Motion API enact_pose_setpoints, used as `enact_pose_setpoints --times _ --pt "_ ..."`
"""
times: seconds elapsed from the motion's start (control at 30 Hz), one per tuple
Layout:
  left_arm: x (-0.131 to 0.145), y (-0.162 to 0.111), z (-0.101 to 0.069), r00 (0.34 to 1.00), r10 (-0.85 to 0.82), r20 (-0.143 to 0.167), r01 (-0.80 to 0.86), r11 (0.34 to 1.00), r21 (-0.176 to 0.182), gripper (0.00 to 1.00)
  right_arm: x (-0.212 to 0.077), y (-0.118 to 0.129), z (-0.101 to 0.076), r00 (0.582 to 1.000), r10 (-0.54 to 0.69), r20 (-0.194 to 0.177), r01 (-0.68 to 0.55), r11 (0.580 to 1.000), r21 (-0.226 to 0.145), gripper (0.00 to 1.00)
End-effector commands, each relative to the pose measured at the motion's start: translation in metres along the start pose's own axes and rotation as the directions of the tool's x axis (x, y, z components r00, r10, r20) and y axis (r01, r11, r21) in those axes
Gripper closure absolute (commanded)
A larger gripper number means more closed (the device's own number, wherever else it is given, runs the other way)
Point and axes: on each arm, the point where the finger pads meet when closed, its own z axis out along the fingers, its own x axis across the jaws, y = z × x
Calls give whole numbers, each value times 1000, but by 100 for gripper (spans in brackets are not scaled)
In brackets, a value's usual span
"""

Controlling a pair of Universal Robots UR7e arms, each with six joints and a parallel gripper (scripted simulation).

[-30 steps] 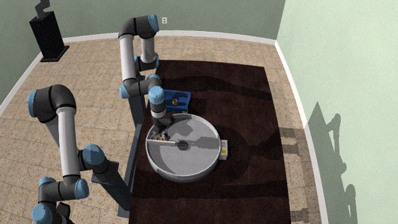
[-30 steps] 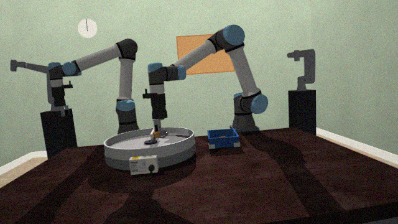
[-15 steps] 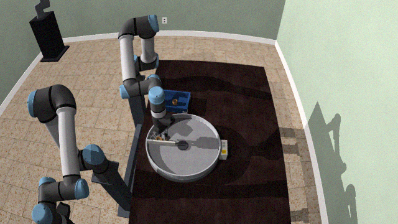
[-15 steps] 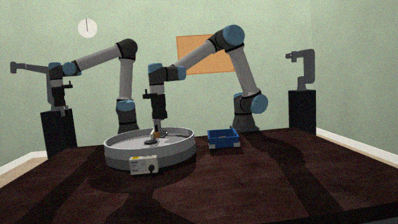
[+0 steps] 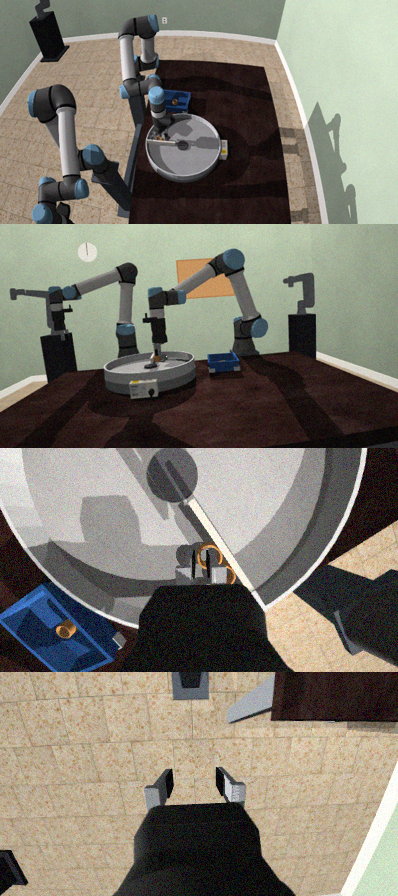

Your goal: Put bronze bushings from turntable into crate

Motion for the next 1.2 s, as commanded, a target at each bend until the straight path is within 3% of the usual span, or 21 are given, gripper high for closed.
enact_pose_setpoints --times 0.0,0.47,1.17 --pt "0 0 -1 1000 0 -1 0 1000 2 61 0 0 -1 1000 0 0 0 1000 -2 0" --pt "0 0 11 1000 0 -1 0 1000 2 61 0 0 -1 1000 0 0 0 1000 -2 0" --pt "0 0 11 1000 0 -1 0 1000 2 61 0 0 -1 1000 0 0 0 1000 -2 0"
